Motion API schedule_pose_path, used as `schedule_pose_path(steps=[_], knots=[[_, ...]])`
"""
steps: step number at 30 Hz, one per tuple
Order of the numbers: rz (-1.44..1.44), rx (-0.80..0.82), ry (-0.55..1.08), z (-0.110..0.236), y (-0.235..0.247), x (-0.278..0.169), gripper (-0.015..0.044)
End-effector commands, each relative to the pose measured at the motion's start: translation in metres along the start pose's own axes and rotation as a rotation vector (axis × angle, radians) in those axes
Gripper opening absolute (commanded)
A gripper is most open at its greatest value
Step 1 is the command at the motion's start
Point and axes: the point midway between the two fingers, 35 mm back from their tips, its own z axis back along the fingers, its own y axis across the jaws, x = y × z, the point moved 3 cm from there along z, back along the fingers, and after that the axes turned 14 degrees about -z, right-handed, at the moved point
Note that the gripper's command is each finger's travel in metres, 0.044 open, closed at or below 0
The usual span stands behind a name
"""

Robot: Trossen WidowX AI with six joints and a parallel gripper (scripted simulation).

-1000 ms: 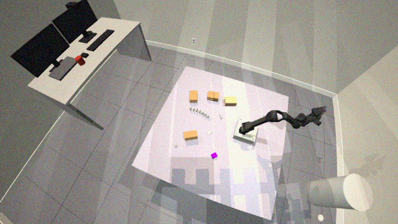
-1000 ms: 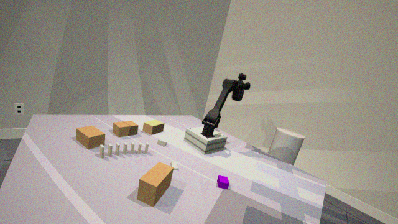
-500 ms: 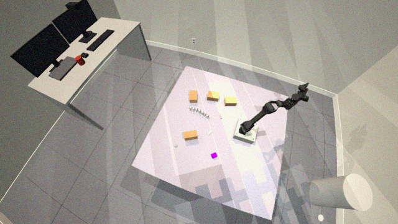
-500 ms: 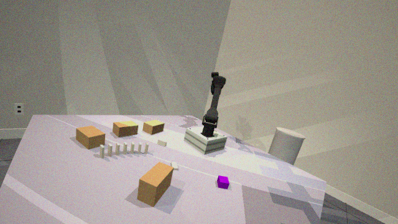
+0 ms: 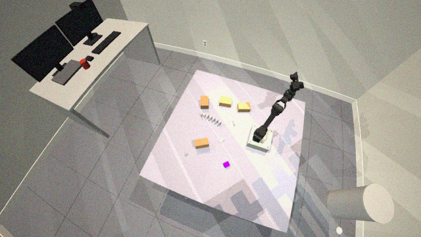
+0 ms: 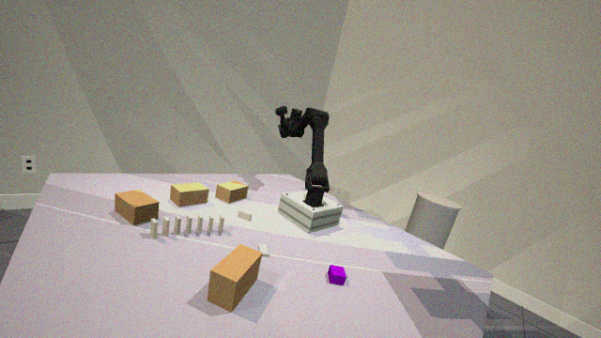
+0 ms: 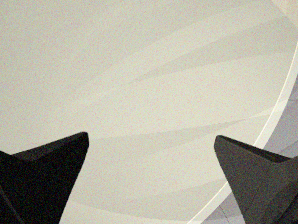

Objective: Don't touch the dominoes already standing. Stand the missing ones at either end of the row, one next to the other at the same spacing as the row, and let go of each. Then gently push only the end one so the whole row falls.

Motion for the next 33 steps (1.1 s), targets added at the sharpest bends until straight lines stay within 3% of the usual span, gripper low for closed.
schedule_pose_path(steps=[1, 10, 17, 24, 33], knots=[[0.026, -0.065, 0.133, -0.004, -0.007, -0.063, 0.0440], [0.072, -0.118, 0.349, 0.007, 0.001, -0.185, 0.0440], [0.226, -0.156, 0.577, 0.039, 0.006, -0.285, 0.0440], [0.434, -0.150, 0.853, 0.101, 0.015, -0.387, 0.0440], [0.748, -0.048, 1.230, 0.219, 0.028, -0.488, 0.0440]])
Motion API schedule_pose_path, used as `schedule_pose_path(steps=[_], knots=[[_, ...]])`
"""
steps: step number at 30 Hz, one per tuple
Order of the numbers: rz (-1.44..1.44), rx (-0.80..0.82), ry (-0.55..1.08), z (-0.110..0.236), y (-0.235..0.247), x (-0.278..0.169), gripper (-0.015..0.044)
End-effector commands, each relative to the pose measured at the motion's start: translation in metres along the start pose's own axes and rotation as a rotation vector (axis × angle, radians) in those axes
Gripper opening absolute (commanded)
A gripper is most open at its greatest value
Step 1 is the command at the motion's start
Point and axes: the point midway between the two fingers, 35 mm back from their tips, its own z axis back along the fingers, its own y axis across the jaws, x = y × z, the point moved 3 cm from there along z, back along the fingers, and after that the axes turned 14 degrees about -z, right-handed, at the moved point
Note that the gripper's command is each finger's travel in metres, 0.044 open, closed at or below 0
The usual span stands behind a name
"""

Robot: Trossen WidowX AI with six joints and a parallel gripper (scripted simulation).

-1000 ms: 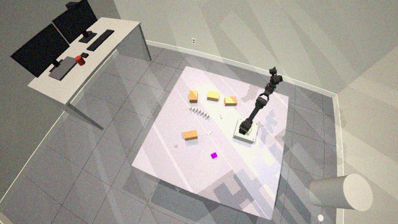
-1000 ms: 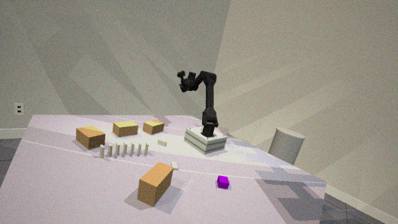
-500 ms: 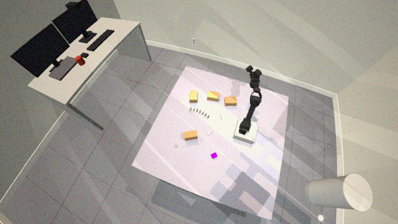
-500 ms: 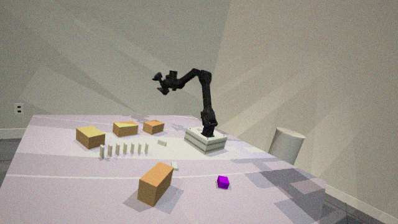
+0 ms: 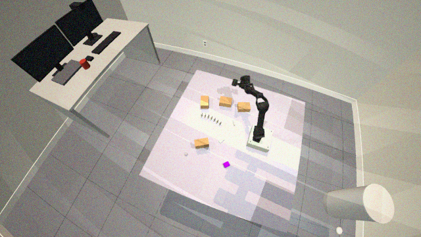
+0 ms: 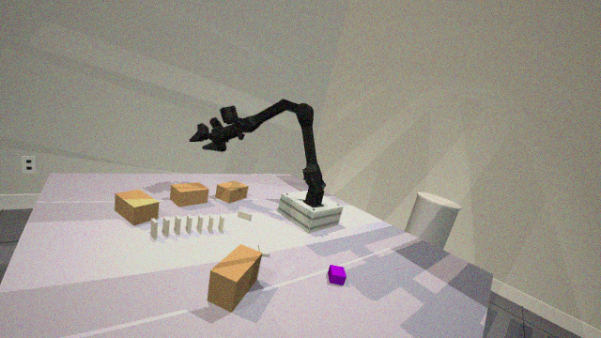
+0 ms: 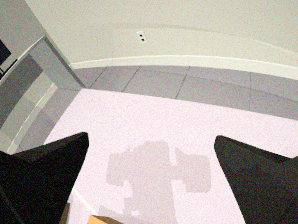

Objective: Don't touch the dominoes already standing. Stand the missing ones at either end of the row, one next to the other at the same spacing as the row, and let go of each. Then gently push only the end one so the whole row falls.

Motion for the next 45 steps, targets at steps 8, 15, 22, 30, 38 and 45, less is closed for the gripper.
schedule_pose_path(steps=[8, 15, 22, 30, 38, 45], knots=[[0.524, 0.078, 0.413, 0.021, 0.089, -0.166, 0.0440], [0.918, 0.190, 0.658, 0.072, 0.124, -0.269, 0.0440], [1.354, 0.342, 0.880, 0.147, 0.134, -0.357, 0.0440], [1.929, 0.573, 1.106, 0.252, 0.108, -0.426, 0.0440], [2.107, 0.651, 1.163, 0.287, 0.097, -0.442, 0.0440], [2.107, 0.651, 1.163, 0.273, 0.083, -0.462, 0.0440]])
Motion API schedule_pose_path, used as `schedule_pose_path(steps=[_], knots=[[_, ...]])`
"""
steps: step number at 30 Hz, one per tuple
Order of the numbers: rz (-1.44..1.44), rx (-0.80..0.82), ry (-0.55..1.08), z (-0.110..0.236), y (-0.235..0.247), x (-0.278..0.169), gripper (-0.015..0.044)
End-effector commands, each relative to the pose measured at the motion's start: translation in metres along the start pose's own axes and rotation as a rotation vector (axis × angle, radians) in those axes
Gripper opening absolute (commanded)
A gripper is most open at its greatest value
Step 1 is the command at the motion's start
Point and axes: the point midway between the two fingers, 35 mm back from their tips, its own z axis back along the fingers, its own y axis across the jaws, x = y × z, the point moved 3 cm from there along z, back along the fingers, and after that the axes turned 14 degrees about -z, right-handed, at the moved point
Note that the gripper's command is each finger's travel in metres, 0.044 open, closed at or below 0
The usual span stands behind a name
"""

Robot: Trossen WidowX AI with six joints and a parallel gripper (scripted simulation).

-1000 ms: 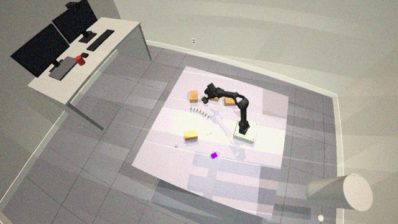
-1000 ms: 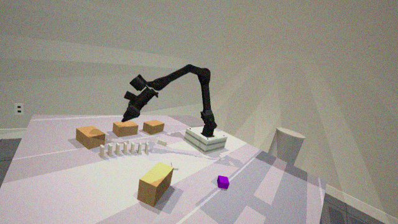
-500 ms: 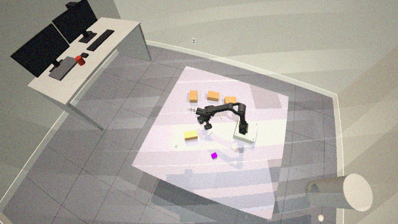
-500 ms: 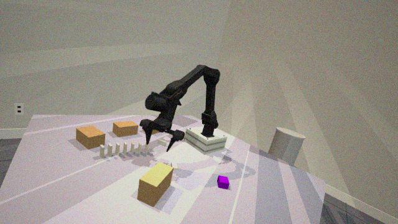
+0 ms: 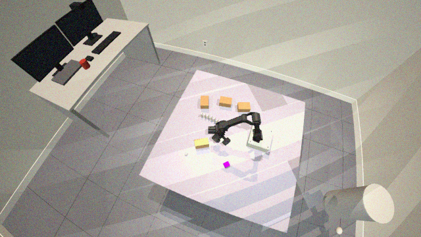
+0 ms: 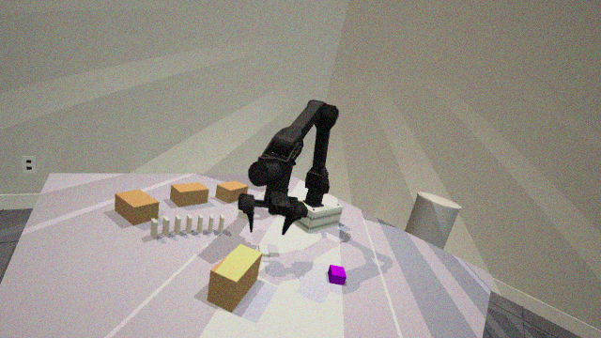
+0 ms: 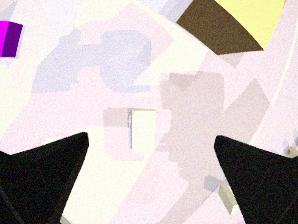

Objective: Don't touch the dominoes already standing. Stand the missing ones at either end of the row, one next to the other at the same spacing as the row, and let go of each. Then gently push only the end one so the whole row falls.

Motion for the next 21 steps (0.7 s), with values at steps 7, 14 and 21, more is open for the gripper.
schedule_pose_path(steps=[7, 14, 21], knots=[[0.011, 0.005, 0.020, -0.061, 0.004, -0.005, 0.0440], [0.011, 0.005, 0.020, -0.068, 0.004, -0.005, 0.0440], [0.011, 0.005, 0.021, -0.075, 0.004, -0.006, 0.0440]])
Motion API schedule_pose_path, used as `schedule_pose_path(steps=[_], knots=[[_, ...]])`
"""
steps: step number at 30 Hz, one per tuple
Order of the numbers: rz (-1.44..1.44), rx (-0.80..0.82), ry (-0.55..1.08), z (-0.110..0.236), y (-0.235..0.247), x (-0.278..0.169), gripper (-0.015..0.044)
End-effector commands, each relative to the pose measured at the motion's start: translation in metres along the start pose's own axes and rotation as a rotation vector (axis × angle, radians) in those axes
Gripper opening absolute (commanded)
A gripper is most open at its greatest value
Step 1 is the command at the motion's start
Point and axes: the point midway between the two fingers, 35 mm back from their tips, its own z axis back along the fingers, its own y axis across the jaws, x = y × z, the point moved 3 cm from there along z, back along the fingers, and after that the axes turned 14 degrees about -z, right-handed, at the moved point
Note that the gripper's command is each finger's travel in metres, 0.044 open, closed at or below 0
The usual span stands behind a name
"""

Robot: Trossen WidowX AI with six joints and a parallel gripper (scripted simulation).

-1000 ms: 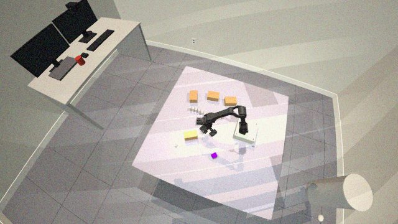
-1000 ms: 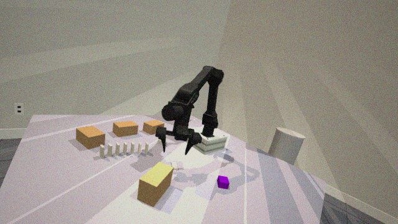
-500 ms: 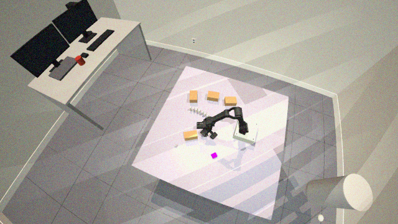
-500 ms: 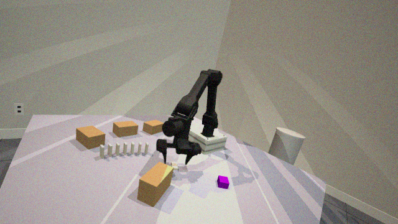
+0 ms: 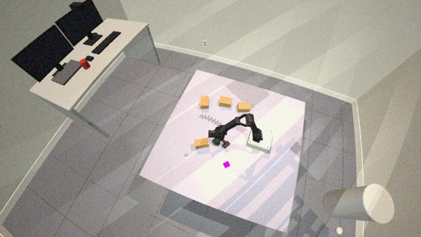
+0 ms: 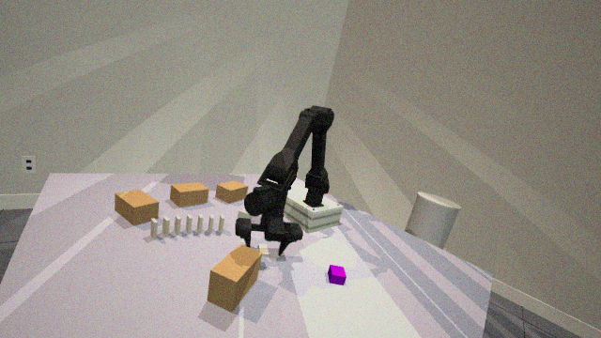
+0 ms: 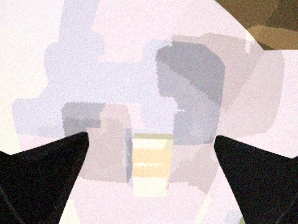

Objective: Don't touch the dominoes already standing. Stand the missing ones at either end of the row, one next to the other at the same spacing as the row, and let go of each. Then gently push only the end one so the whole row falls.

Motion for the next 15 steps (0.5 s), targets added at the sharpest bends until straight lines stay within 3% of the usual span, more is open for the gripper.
schedule_pose_path(steps=[1, 3, 15], knots=[[0.003, -0.002, 0.008, -0.0043, 0.0006, -0.0021, 0.0440], [0.003, -0.002, 0.008, -0.0043, 0.0006, -0.0021, 0.0440], [0.003, -0.002, 0.008, -0.0043, 0.0006, -0.0021, 0.0125]])
